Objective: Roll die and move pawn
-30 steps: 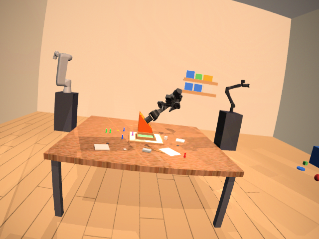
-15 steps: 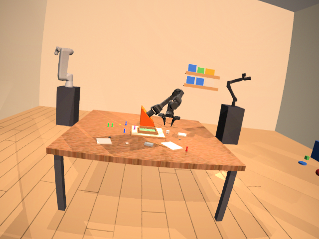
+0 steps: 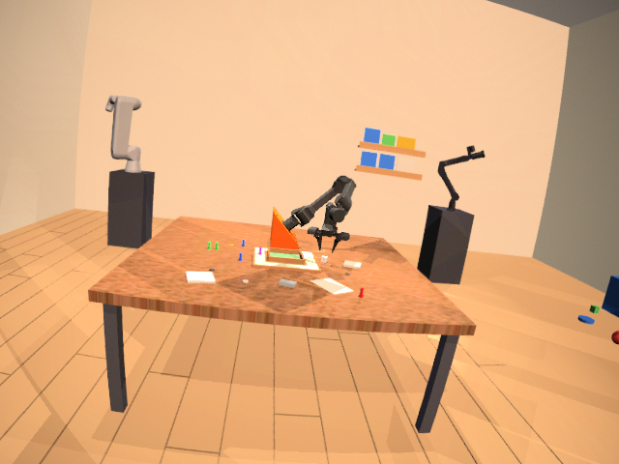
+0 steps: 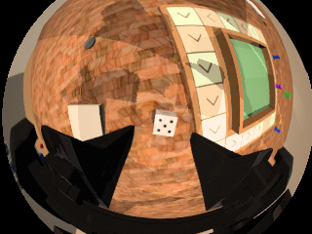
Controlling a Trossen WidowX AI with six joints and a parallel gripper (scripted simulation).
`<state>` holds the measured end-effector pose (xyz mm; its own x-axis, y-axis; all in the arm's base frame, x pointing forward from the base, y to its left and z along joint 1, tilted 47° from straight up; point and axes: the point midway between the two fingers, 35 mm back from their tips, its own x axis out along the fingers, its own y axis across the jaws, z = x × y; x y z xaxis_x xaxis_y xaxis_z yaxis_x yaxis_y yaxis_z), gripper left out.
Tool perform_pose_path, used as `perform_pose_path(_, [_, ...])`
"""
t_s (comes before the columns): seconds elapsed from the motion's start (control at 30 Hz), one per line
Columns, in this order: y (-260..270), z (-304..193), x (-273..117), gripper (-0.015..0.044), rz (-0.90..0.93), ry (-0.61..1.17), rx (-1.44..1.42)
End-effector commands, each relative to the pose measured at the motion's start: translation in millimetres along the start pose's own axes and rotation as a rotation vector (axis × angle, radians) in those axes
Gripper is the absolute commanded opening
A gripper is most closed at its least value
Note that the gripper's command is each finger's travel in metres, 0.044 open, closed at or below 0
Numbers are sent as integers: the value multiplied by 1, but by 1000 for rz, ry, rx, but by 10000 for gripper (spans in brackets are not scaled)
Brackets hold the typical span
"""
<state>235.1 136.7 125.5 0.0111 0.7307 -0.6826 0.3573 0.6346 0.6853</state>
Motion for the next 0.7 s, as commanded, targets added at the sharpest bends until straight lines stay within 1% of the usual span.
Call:
perform_pose_path(0.0, [-3, -3, 9, 275, -3, 13, 10])
perform_pose_path(0.67, [-3, -3, 37, 275, -2, 14, 10])
